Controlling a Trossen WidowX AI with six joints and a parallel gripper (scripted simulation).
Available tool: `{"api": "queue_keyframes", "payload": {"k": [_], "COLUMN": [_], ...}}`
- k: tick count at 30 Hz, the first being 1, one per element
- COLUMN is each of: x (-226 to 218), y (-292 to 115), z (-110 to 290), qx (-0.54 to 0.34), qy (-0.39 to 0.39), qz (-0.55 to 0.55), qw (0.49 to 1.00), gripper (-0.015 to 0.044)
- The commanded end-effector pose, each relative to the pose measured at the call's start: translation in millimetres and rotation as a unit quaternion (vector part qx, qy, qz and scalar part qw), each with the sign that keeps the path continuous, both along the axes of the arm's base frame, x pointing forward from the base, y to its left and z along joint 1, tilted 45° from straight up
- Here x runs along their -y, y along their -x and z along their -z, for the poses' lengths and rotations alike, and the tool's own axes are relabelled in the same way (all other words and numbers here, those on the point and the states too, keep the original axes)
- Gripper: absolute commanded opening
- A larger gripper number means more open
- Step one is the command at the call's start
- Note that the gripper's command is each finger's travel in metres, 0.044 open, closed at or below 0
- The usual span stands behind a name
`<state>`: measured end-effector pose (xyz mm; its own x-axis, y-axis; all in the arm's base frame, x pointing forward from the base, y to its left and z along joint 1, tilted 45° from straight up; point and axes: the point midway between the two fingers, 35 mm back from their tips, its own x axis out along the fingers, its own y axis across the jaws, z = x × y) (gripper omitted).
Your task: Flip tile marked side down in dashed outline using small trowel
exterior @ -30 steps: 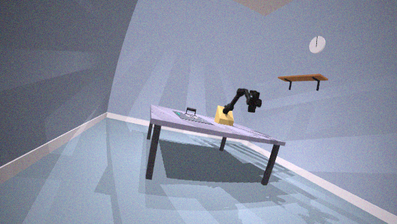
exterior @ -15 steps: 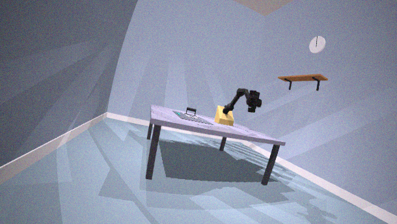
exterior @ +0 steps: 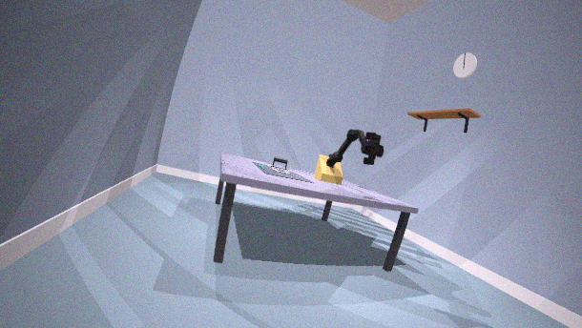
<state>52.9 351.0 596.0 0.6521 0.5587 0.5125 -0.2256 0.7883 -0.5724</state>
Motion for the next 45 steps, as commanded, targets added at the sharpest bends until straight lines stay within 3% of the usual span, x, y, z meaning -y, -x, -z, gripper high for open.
{"api": "queue_keyframes", "payload": {"k": [1,11,15,36,40,45], "x": [0.0,0.0,0.0,0.0,0.0,0.0], "y": [0.0,0.0,0.0,0.0,0.0,0.0], "z": [0.0,0.0,0.0,0.0,0.0,0.0], "qx": [0.0,0.0,0.0,0.0,0.0,0.0], "qy": [0.0,0.0,0.0,0.0,0.0,0.0], "qz": [0.0,0.0,0.0,0.0,0.0,0.0], "qw": [1.0,1.0,1.0,1.0,1.0,1.0], "gripper": [0.0,0.0,0.01,0.01,0.0,0.0]}}
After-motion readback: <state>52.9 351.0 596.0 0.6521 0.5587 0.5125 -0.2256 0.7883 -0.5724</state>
